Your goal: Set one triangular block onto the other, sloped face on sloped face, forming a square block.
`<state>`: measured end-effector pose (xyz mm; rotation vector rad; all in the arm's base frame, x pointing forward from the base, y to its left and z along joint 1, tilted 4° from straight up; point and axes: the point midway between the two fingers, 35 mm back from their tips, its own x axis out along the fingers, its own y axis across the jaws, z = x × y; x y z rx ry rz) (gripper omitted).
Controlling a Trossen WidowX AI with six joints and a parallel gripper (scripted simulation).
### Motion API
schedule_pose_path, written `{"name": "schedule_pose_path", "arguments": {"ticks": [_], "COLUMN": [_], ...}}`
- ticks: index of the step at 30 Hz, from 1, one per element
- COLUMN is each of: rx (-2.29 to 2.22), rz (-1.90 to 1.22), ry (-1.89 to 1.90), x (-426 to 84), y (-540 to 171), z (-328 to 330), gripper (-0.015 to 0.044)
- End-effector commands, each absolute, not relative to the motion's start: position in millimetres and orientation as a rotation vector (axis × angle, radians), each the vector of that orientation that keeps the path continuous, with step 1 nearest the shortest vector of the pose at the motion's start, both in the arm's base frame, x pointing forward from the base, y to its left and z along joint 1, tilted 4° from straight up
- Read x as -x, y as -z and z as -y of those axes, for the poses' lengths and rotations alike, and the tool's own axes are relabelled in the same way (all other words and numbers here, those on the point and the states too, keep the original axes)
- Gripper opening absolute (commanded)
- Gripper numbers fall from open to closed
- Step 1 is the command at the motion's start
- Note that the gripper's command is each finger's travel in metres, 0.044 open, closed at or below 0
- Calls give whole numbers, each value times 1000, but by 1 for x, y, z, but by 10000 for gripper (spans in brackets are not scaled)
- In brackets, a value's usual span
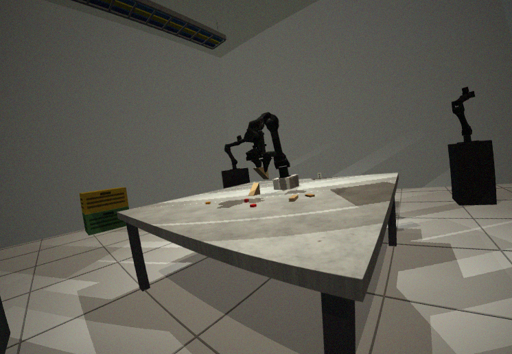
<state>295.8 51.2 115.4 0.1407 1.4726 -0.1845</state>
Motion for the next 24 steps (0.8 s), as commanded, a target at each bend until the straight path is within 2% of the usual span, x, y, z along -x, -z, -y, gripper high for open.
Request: {"name": "schedule_pose_path", "arguments": {"ticks": [1,24], "rx": [-247,-880], "rz": [-1460,-1287], "ry": [276,860], "x": [-297,-298], "y": [-118,-128], "z": [-46,-7], "gripper": [0,0]}}
